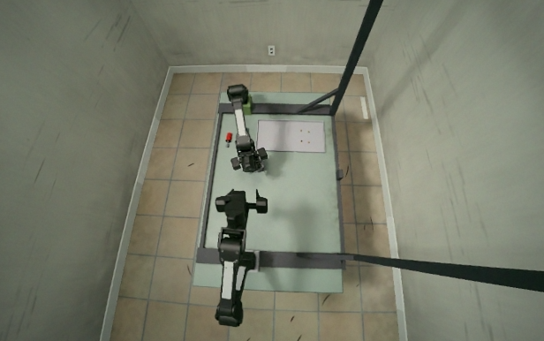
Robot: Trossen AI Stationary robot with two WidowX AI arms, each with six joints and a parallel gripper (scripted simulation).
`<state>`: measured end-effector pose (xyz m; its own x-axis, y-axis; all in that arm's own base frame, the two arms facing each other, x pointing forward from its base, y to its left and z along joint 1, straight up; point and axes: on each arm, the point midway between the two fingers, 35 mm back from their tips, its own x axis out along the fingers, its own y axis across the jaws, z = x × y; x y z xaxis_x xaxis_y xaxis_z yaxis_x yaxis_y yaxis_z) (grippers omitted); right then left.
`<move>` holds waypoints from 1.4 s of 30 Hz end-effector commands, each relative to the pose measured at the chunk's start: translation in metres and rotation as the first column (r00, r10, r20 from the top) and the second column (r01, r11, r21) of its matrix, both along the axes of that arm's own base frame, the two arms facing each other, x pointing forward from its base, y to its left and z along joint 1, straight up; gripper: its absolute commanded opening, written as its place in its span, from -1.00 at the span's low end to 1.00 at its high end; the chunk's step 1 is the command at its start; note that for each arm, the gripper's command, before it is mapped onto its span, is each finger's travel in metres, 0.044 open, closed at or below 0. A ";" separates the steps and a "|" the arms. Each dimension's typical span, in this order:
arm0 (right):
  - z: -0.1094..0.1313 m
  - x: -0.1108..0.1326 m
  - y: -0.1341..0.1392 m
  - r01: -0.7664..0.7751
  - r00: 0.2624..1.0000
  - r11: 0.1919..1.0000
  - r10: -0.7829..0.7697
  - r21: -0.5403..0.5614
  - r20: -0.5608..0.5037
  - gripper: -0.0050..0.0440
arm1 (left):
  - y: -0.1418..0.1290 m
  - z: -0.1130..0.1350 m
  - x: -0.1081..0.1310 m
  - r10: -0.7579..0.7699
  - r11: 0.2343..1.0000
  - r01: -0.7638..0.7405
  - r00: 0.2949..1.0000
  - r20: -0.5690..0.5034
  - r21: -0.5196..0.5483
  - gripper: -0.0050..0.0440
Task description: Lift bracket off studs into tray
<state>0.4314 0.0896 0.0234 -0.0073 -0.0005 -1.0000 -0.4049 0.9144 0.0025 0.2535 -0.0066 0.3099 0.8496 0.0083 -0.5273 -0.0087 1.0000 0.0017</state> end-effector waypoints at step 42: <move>0.022 0.011 0.002 0.000 0.999 1.000 0.000 0.006 0.035 -0.91 | 0.000 0.005 0.000 0.002 1.000 -0.002 1.000 0.012 -0.003 1.00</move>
